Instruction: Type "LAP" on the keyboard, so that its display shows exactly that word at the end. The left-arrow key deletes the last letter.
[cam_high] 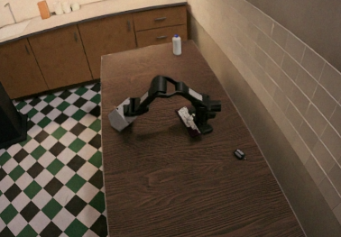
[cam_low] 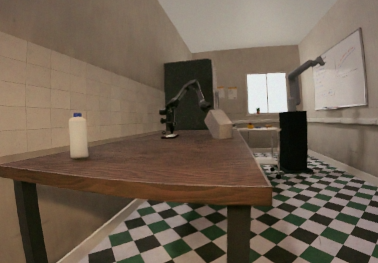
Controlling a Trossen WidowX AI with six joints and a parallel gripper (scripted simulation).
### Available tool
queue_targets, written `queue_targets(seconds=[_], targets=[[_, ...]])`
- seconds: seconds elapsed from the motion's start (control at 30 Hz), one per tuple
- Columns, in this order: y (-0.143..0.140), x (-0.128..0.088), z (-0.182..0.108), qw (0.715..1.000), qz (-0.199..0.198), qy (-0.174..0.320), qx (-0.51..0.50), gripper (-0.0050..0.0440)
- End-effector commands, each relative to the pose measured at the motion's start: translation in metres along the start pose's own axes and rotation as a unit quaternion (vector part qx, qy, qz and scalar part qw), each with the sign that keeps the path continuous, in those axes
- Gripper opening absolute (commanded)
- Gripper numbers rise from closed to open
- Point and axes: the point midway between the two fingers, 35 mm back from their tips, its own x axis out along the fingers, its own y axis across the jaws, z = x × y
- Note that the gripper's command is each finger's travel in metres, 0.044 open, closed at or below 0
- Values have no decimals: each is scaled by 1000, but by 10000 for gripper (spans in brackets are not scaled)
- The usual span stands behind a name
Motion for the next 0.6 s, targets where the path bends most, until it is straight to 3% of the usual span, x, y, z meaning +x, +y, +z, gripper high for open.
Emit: queue_targets(seconds=[0.0,0.57], targets=[[-2,2,1,1000,-1,-2,0,-50],[-4,-3,4,1000,-4,-9,5,-50]])
